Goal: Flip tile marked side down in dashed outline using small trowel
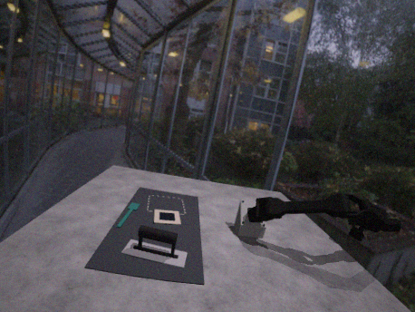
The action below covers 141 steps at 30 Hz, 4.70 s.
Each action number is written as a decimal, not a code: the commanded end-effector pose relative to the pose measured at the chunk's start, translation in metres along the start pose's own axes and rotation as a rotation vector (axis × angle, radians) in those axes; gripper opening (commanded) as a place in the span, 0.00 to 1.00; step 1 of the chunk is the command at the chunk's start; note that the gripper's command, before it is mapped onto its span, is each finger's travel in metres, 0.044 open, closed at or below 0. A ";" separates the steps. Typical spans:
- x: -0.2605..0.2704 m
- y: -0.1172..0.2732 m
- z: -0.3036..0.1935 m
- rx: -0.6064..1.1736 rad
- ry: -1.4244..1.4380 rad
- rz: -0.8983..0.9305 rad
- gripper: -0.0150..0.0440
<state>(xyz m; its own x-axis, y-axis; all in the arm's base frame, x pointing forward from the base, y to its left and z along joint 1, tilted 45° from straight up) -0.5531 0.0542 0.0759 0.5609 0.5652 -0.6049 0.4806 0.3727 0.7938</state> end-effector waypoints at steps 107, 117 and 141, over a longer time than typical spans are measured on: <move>0.029 0.055 -0.044 0.145 -0.214 -0.019 0.71; 0.036 0.082 -0.056 0.211 -0.334 -0.035 0.71; 0.055 0.151 -0.080 0.373 -0.631 -0.101 0.71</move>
<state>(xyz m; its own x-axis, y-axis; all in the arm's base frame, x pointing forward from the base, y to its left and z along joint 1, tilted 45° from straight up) -0.5064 0.1965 0.1631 0.7326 -0.0038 -0.6806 0.6788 0.0769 0.7303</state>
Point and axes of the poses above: the point midway between the two fingers, 35 mm back from their tips, its own y axis back along the fingers, its own x axis across the jaws, z = x × y, the point moved 6 cm from there along y, back along the fingers, and after that the axes turned 13 degrees about -y, right-handed, at the moved point
